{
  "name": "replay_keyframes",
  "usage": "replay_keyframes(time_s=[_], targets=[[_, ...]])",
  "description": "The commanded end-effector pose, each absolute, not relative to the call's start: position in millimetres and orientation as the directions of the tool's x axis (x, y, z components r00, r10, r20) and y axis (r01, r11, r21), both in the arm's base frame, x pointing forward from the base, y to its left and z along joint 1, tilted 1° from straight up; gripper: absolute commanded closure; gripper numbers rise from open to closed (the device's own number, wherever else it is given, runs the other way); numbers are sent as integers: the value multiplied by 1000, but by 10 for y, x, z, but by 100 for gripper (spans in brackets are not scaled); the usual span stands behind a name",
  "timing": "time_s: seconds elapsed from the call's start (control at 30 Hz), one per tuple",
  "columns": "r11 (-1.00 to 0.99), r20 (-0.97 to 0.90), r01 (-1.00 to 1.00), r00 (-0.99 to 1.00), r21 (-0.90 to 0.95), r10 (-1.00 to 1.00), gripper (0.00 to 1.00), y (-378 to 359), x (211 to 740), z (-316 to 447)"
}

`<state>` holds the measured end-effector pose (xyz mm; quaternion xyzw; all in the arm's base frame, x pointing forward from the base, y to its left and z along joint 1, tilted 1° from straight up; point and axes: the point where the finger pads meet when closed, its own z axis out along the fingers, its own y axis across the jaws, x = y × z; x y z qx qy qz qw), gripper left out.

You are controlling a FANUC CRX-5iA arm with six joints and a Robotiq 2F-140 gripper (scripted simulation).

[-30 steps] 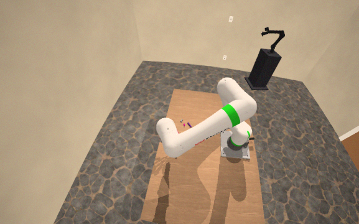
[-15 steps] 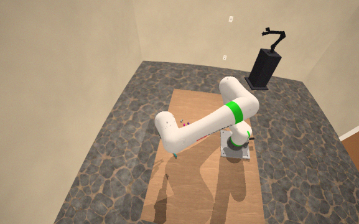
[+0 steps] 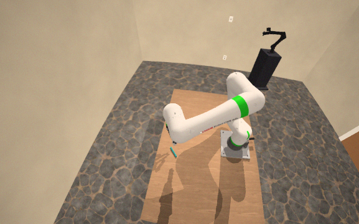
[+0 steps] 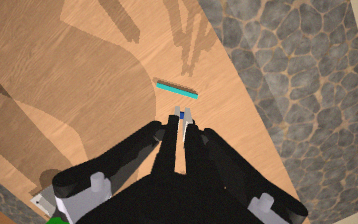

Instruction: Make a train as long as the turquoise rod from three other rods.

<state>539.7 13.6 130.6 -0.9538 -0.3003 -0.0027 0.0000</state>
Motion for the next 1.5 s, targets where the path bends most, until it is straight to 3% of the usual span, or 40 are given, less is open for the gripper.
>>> replay_keyframes(time_s=[0.0,0.4,1.47], targets=[[-797,12,603,797,4,603,97,-103,5169,1328],[-721,12,693,721,5,693,97,-755,4329,1249],[-720,12,694,720,5,694,97,-769,4330,806]])
